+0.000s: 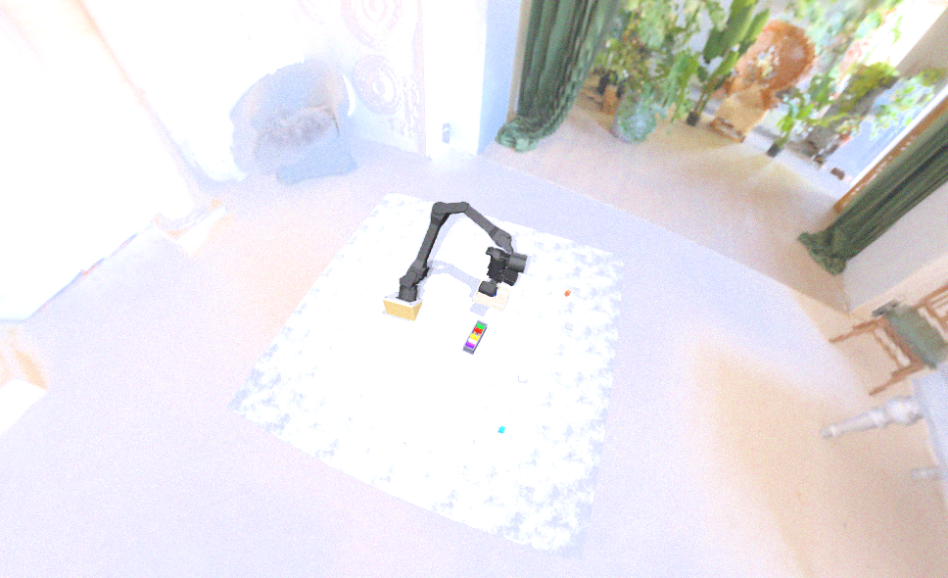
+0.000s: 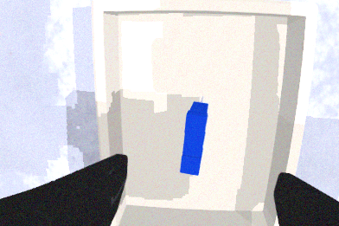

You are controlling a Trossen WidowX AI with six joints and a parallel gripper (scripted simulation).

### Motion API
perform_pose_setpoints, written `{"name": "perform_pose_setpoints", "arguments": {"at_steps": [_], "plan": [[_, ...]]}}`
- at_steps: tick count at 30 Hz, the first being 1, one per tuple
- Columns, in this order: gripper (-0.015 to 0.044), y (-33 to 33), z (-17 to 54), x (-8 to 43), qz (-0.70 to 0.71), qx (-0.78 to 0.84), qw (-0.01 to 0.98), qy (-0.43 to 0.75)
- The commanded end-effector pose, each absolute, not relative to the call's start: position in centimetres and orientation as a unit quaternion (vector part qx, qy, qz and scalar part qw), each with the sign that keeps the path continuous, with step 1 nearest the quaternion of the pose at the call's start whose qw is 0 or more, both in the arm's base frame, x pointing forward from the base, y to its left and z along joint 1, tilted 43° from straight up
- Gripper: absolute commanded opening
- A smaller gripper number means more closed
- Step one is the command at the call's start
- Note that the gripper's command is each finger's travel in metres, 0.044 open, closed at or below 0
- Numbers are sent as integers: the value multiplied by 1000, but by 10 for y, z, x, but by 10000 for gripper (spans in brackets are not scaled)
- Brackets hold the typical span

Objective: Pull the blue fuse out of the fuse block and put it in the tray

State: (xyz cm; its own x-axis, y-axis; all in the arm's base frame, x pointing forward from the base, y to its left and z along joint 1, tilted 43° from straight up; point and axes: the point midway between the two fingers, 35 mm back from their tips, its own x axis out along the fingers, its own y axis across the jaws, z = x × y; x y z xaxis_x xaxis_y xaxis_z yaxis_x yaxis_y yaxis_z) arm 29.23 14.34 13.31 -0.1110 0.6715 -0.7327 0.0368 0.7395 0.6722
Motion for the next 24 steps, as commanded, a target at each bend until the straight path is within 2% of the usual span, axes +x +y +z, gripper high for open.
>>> {"name": "perform_pose_setpoints", "arguments": {"at_steps": [1,24], "plan": [[330,126,152,296,257,255,618,697],[330,121,156,296,256,257,617,699]]}}
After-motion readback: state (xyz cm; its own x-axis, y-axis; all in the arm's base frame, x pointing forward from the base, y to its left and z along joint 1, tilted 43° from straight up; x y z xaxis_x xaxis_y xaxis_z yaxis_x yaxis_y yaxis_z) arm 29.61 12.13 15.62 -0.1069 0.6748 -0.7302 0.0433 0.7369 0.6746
